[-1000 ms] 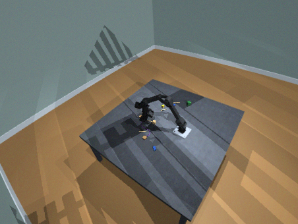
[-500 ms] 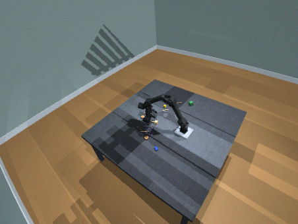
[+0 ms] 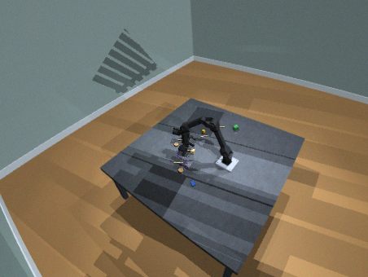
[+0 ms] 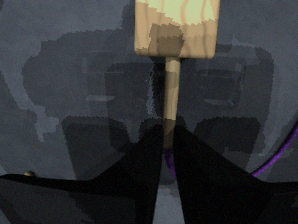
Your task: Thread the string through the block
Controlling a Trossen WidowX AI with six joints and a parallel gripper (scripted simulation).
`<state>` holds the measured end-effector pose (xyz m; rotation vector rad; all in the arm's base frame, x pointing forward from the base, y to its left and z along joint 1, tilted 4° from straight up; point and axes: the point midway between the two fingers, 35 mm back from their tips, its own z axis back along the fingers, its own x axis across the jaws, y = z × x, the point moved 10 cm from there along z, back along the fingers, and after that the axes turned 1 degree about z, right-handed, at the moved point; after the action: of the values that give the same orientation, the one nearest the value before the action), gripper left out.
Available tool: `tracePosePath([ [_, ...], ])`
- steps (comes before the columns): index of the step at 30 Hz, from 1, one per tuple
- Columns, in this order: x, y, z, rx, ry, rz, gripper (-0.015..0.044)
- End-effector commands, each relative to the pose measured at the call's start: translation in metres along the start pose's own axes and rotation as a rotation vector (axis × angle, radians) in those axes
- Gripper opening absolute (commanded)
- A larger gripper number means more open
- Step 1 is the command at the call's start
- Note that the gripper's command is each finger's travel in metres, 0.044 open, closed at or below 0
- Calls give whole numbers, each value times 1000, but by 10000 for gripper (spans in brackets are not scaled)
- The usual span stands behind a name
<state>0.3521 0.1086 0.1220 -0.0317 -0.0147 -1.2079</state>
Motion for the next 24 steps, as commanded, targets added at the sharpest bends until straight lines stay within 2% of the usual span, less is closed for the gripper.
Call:
tracePosePath([
  [1,0,-6,0,0,-4,-4,0],
  [24,0,-33,0,-2,-4,-4,0],
])
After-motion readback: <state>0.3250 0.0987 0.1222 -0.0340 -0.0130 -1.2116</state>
